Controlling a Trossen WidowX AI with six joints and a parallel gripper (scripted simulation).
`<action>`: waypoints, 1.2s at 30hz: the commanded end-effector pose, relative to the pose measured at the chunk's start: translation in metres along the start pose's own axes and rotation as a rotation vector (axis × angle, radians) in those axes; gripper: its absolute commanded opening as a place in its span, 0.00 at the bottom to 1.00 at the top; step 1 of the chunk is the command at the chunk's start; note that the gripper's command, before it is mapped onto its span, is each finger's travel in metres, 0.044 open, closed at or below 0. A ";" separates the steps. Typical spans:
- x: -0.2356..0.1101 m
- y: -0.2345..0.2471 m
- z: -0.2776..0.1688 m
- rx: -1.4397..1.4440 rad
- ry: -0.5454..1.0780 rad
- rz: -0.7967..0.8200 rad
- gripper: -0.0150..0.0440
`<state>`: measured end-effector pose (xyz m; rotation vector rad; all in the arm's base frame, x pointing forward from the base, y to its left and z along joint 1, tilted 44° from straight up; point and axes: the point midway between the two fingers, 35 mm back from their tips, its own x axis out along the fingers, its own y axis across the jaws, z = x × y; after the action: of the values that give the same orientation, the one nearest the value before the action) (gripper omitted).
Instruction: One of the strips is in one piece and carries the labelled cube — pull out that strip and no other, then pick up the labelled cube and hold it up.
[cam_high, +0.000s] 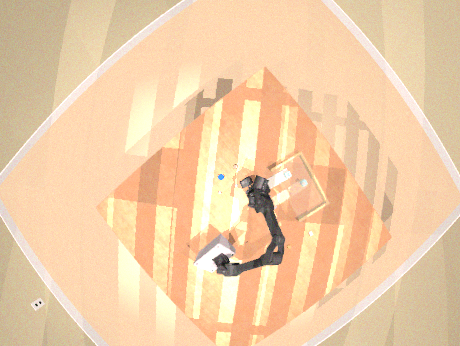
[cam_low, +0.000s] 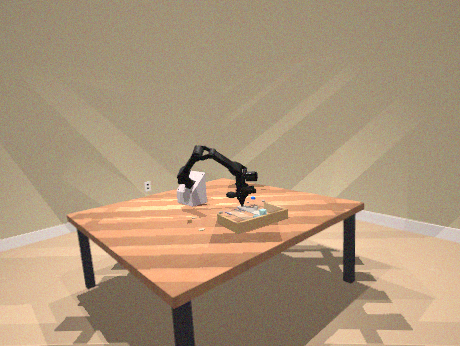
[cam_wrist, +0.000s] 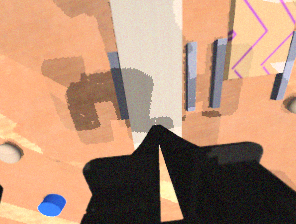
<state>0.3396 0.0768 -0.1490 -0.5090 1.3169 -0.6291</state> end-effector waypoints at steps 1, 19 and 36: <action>0.005 -0.001 -0.013 -0.006 0.026 0.000 0.25; 0.005 -0.001 -0.040 -0.007 0.027 0.000 0.25; 0.004 -0.001 -0.065 -0.007 0.028 0.001 0.25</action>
<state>0.2872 0.0790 -0.1596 -0.5088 1.3164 -0.6238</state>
